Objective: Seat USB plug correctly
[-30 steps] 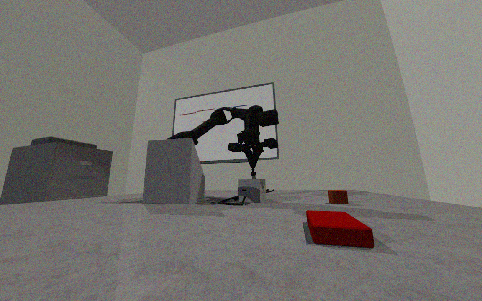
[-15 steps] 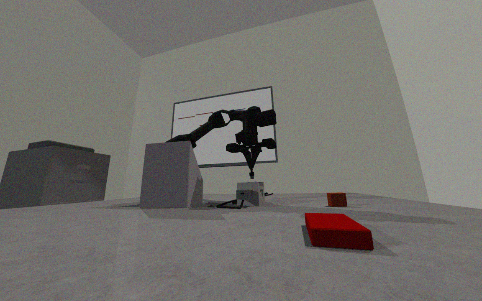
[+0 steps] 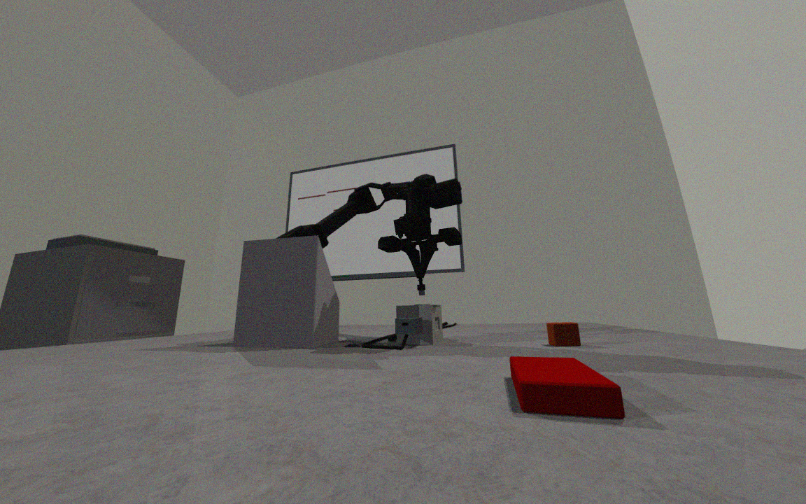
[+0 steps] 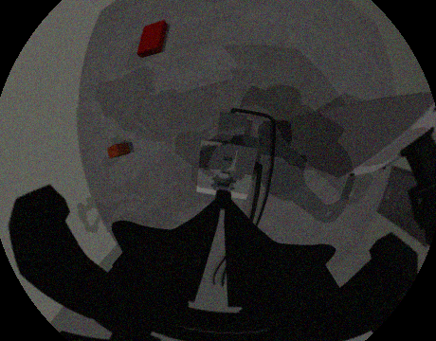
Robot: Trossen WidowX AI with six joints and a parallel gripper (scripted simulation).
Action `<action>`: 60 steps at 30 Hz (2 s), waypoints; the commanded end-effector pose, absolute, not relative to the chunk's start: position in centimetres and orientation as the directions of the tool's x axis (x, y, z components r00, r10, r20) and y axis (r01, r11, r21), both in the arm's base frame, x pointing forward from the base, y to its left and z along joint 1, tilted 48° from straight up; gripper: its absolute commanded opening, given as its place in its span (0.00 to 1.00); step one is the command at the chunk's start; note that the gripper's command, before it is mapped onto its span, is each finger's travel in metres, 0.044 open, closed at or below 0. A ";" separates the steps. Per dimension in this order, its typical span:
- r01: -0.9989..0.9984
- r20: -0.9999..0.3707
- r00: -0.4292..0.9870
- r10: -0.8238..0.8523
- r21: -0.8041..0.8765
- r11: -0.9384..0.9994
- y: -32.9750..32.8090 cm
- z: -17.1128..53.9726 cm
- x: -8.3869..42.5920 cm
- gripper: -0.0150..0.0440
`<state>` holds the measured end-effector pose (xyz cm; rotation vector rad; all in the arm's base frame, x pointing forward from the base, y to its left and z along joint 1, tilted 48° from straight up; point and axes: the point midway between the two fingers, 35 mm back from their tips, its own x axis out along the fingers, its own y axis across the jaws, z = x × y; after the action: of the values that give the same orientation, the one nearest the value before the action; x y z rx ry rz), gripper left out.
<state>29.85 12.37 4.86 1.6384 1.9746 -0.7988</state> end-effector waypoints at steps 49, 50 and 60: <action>0.317 -0.666 -0.195 0.720 0.652 0.689 12.4 4.8 29.8 0.25; 0.292 -0.666 -0.195 0.720 0.661 0.691 12.4 4.8 29.8 0.25; 0.040 -0.666 -0.195 0.720 0.728 0.685 12.4 4.8 29.8 0.25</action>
<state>29.80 12.42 4.82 0.6783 1.7055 0.6271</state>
